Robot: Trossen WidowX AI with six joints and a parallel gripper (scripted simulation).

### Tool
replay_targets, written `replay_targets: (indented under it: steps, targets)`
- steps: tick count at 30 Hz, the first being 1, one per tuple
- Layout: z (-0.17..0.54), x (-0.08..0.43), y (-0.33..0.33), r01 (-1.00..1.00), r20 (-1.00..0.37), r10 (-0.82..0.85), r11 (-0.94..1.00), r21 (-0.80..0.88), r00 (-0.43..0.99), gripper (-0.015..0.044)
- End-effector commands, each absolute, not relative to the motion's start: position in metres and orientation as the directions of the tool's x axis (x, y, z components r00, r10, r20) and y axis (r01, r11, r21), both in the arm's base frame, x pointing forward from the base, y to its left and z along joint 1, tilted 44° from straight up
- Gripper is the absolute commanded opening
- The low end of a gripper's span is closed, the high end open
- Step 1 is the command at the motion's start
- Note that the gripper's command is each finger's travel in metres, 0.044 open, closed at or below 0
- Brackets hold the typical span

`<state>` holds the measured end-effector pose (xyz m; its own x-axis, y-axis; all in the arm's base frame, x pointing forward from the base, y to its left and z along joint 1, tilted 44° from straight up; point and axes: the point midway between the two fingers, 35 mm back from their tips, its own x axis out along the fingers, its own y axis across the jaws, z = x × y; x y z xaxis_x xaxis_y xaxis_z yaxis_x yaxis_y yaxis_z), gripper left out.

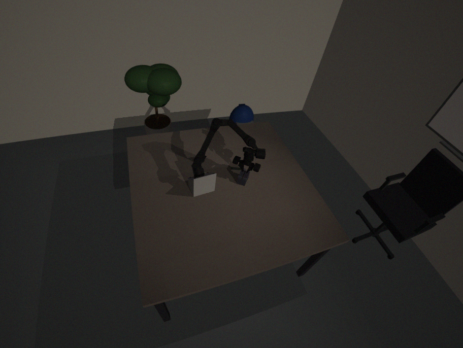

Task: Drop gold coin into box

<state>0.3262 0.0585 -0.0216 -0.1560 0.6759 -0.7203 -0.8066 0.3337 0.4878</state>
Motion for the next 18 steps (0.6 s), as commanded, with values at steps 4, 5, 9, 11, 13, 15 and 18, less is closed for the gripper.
replay_targets:
  steps: [4,5,9,11,13,15,18]
  targets:
    - [-0.021,0.326,0.058,-0.807,-0.721,0.676,0.334,0.487,-0.156,0.0161]
    - [-0.021,0.326,0.058,-0.807,-0.721,0.676,0.334,0.487,-0.156,0.0161]
    - [-0.019,0.327,0.056,-0.807,-0.721,0.676,0.334,0.487,-0.156,0.0213]
    - [-0.012,0.329,0.049,-0.807,-0.721,0.675,0.334,0.487,-0.156,0.0266]
    - [-0.009,0.329,0.046,-0.807,-0.721,0.675,0.334,0.487,-0.156,0.0318]
    - [-0.007,0.329,0.045,-0.807,-0.721,0.675,0.334,0.488,-0.156,0.0371]
    - [0.016,0.332,0.024,-0.803,-0.717,0.678,0.332,0.496,-0.163,0.0440]
